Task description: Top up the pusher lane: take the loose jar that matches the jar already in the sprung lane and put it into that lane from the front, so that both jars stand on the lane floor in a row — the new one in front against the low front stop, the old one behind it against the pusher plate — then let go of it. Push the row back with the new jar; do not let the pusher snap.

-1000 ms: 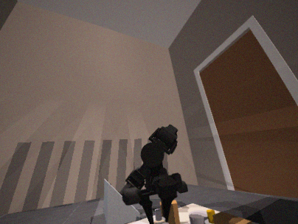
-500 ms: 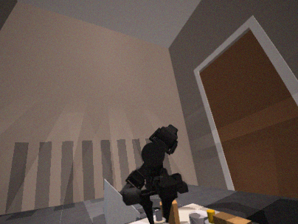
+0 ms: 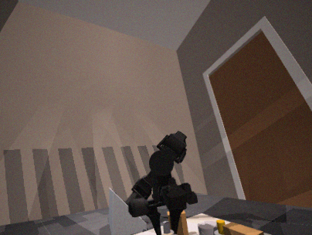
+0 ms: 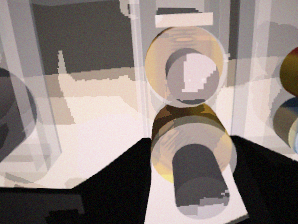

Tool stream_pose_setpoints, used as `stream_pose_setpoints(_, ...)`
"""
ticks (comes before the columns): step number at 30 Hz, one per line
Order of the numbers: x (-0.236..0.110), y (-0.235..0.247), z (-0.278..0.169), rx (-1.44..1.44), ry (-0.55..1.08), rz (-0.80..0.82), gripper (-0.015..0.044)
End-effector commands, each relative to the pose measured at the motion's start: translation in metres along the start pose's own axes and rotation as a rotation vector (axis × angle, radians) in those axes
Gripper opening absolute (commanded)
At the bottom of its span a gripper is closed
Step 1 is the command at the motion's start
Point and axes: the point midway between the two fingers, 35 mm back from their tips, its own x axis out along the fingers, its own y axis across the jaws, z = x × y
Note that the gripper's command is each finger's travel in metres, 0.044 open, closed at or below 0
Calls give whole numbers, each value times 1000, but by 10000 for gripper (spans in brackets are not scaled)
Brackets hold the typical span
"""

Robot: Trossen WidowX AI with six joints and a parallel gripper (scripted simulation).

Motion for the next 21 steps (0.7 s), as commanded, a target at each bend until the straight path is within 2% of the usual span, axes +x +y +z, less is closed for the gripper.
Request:
stream_pose_setpoints(1, 2, 1, 3, -8, -12, 7, 0)
stream_pose_setpoints(21, 8, 2, 3, -8, -12, 7, 0)
